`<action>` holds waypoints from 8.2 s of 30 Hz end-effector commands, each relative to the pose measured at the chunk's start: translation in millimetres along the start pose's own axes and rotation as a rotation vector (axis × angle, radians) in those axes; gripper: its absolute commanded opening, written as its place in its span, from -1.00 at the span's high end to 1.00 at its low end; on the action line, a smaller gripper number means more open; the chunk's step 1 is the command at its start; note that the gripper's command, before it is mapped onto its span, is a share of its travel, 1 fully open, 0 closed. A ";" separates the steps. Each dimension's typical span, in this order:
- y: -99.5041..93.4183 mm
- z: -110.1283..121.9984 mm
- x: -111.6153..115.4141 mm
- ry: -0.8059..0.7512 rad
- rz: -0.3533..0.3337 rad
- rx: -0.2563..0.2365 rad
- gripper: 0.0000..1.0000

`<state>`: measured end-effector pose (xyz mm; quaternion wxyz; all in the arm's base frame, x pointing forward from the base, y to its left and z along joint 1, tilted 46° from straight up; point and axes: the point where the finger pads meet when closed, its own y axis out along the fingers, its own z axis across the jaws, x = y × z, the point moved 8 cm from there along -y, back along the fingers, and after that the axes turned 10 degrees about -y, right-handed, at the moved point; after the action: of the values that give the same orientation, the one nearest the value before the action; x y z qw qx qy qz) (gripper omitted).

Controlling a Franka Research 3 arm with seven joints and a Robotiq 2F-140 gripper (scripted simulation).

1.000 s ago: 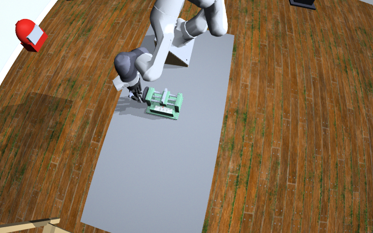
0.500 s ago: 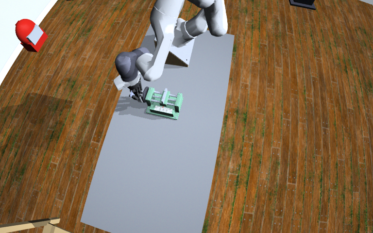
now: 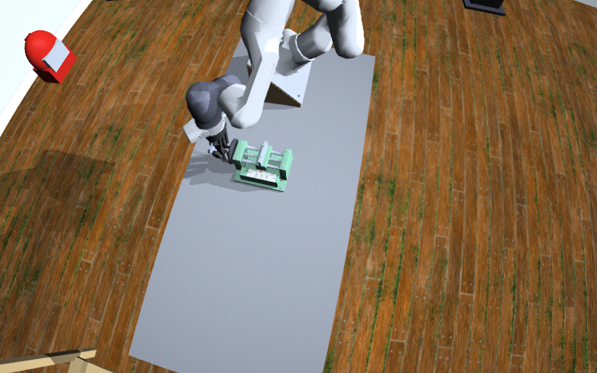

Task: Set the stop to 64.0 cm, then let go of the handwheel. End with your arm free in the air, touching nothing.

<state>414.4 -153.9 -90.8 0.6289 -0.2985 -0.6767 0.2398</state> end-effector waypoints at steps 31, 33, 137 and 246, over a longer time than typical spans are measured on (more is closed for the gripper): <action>-7.4 37.3 5.3 -0.005 0.000 0.003 0.92; -9.9 39.6 5.7 -0.005 0.000 0.003 0.92; -12.9 41.6 6.1 -0.005 0.000 0.003 0.92; -23.7 -21.3 -4.7 -0.005 0.000 0.003 0.92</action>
<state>433.7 -176.6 -72.9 0.6276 -0.2959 -0.6785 0.2410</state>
